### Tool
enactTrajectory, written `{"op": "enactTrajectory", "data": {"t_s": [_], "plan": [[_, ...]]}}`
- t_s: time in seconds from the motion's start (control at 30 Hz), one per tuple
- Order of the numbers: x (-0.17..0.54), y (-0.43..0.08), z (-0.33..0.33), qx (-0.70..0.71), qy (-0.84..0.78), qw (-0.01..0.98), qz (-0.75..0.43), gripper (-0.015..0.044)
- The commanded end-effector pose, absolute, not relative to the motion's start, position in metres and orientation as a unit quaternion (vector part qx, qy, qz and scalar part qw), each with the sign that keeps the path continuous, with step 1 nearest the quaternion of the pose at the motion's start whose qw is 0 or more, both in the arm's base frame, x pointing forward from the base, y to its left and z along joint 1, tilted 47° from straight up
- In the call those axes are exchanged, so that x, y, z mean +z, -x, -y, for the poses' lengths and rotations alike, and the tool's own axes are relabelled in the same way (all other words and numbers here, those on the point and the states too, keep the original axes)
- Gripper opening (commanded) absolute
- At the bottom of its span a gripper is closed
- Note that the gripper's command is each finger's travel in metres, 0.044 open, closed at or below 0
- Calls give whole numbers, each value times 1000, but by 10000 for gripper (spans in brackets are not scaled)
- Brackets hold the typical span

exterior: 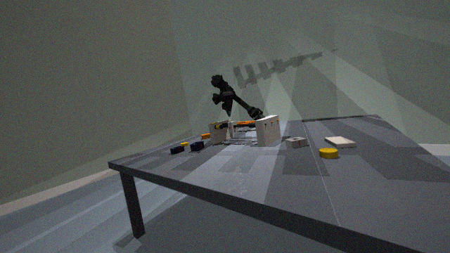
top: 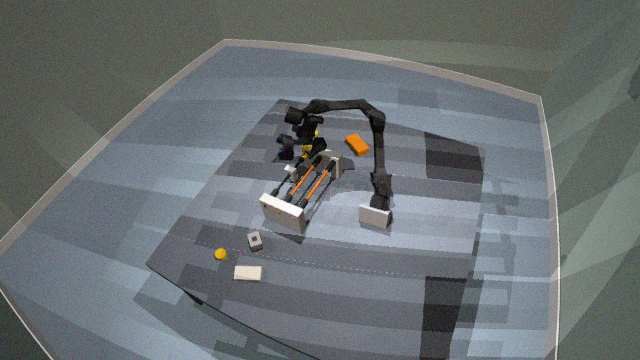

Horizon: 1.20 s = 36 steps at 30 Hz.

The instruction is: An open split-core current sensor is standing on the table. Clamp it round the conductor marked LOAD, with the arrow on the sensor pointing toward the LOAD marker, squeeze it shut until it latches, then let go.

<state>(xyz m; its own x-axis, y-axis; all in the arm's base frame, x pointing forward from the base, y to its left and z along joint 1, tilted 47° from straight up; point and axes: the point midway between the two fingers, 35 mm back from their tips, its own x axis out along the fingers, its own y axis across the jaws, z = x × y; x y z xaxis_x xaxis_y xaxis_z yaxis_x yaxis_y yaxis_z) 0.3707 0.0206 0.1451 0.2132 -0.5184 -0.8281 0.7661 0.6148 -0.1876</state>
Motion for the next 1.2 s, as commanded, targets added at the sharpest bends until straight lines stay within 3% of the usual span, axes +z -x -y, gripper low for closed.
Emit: {"op": "enactTrajectory", "data": {"t_s": [0.0, 0.8, 1.17], "plan": [[169, -352, -2, -156, 53, 812, -560, 440], [210, -326, 12, 193, 440, 767, -425, 440], [213, -324, 13, 217, 484, 746, -403, 440]]}}
